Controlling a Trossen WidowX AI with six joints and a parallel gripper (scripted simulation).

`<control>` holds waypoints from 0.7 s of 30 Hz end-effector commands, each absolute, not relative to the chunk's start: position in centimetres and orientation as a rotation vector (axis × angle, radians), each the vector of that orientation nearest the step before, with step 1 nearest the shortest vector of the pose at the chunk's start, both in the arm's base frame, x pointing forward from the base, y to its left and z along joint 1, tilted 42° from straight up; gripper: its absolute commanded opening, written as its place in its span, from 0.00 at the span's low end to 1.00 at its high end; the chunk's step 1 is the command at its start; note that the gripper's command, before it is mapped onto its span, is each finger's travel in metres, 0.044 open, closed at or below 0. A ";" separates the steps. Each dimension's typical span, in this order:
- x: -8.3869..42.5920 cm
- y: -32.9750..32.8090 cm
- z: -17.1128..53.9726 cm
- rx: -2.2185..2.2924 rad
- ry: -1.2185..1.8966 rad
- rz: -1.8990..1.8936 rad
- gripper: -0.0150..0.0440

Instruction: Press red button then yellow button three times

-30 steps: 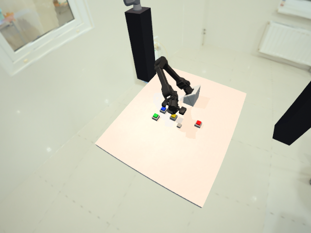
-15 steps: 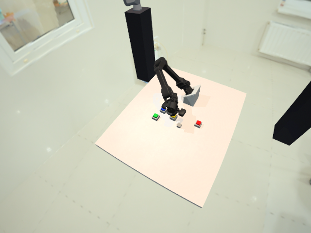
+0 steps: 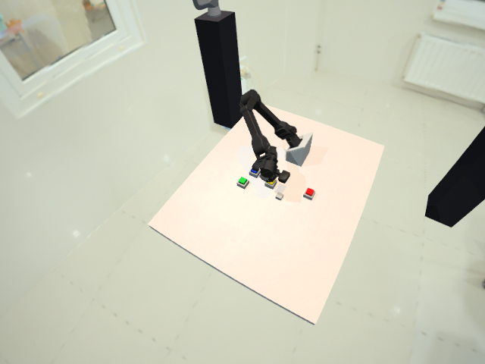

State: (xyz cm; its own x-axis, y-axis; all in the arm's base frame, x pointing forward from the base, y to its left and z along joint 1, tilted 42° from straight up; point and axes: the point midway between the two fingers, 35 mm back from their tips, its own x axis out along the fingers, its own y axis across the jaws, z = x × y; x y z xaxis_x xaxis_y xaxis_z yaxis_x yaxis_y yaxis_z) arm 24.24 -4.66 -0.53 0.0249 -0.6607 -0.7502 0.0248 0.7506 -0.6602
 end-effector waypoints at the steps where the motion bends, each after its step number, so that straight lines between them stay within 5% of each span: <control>1: 24.0 -4.8 -0.7 -0.559 1.474 -0.573 0.29; 15: 24.0 -2.5 1.9 -0.558 1.475 -0.572 0.29; 21: 25.9 1.9 0.6 -0.585 1.485 -0.507 0.56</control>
